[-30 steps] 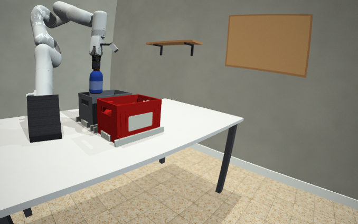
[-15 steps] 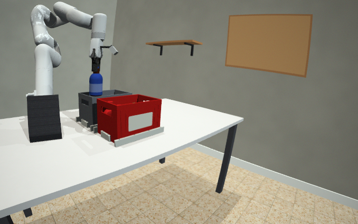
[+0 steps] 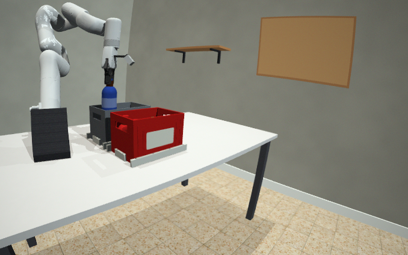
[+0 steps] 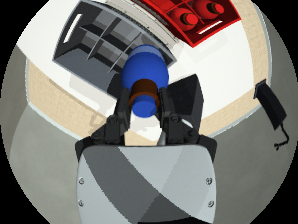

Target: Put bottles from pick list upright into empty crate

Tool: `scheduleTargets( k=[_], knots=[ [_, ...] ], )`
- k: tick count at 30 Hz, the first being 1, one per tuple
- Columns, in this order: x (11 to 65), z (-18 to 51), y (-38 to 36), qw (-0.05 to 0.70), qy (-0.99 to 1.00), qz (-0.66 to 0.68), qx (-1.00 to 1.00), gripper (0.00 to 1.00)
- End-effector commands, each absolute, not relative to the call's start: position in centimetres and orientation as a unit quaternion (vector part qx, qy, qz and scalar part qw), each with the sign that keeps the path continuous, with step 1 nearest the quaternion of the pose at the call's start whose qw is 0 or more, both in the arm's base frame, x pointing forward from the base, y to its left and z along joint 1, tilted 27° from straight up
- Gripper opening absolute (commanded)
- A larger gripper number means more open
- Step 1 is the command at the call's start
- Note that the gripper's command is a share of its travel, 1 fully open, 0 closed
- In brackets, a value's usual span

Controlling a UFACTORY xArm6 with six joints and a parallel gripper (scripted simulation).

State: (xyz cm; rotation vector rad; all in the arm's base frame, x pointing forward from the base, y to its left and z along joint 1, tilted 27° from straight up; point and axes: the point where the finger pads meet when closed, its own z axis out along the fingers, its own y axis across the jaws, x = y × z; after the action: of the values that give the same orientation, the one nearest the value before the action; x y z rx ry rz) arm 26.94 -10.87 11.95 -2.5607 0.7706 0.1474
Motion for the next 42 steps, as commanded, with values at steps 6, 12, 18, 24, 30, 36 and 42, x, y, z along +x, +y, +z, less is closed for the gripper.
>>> scheduleTargets(
  k=[6, 12, 18, 24, 30, 36, 42],
  knots=[
    [27.1, 11.3, -10.6, 0.229, 0.28, 0.052, -0.931, 0.0],
    [27.1, 10.9, -10.4, 0.229, 0.28, 0.052, -0.931, 0.0],
    [27.1, 10.4, -10.1, 0.229, 0.28, 0.052, -0.931, 0.0],
    [27.1, 10.0, -9.9, 0.229, 0.28, 0.052, -0.931, 0.0],
    [27.2, 9.5, -9.7, 0.229, 0.28, 0.052, -0.931, 0.0],
    [27.2, 9.0, -9.4, 0.229, 0.28, 0.052, -0.931, 0.0],
    [27.2, 8.6, -9.2, 0.229, 0.28, 0.052, -0.931, 0.0]
  ],
)
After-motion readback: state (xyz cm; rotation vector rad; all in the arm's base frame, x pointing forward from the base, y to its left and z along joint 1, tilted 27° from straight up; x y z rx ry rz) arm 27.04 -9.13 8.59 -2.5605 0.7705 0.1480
